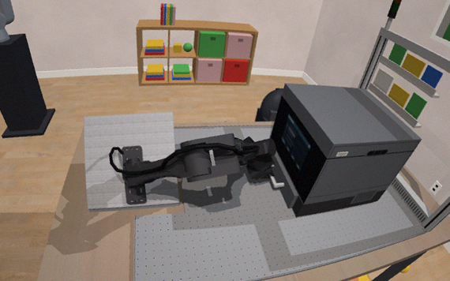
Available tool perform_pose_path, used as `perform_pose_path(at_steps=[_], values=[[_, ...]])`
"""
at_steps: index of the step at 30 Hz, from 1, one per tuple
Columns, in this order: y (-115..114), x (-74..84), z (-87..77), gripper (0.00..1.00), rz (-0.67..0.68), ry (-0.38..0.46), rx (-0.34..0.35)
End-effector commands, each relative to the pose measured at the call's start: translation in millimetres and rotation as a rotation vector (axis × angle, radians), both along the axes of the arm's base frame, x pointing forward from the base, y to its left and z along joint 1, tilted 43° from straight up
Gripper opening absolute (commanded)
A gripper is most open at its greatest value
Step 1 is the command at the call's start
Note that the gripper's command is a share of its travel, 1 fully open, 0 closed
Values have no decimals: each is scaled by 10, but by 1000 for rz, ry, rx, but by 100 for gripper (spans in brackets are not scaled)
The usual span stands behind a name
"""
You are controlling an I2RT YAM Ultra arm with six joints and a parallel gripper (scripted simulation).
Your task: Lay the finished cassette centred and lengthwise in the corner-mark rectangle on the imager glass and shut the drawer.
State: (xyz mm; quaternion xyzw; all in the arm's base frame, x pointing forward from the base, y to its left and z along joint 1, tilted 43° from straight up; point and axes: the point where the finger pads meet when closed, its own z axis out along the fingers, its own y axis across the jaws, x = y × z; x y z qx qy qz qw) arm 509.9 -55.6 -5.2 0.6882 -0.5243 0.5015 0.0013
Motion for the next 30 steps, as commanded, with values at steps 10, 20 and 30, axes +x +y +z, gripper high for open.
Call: perform_pose_path(at_steps=[10, 20, 30], values=[[95, -14, 80, 0, 29, -25, 12], [89, -48, 34, 0, 27, -1, 11], [89, -48, 35, 0, 27, -1, 11]])
